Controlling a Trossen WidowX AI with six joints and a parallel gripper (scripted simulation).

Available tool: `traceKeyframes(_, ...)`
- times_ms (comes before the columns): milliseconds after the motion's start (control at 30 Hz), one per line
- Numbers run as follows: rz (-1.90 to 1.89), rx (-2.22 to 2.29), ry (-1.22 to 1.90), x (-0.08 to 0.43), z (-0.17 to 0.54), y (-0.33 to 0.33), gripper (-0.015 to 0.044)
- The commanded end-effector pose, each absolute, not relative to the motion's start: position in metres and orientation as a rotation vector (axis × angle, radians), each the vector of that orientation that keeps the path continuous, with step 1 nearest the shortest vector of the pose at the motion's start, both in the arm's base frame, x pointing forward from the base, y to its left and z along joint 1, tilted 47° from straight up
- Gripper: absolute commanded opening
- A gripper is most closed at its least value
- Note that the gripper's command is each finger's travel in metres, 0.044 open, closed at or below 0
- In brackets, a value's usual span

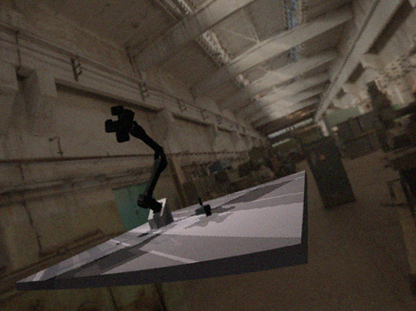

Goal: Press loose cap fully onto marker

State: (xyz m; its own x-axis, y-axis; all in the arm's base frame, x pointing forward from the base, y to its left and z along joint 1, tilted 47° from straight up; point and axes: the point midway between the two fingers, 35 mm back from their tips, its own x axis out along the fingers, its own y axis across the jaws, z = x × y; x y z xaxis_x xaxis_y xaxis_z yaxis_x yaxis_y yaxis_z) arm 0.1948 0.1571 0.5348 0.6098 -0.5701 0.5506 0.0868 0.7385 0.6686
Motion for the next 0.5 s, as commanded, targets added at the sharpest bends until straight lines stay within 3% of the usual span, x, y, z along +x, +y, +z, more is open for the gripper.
traceKeyframes(0,-0.409,0.646,-0.839,0.194,0.536,0.156,0.0374)
traceKeyframes(167,-0.368,0.758,-0.897,0.152,0.559,0.129,0.0245)
traceKeyframes(467,-0.356,1.142,-0.960,0.082,0.585,0.007,0.0245)
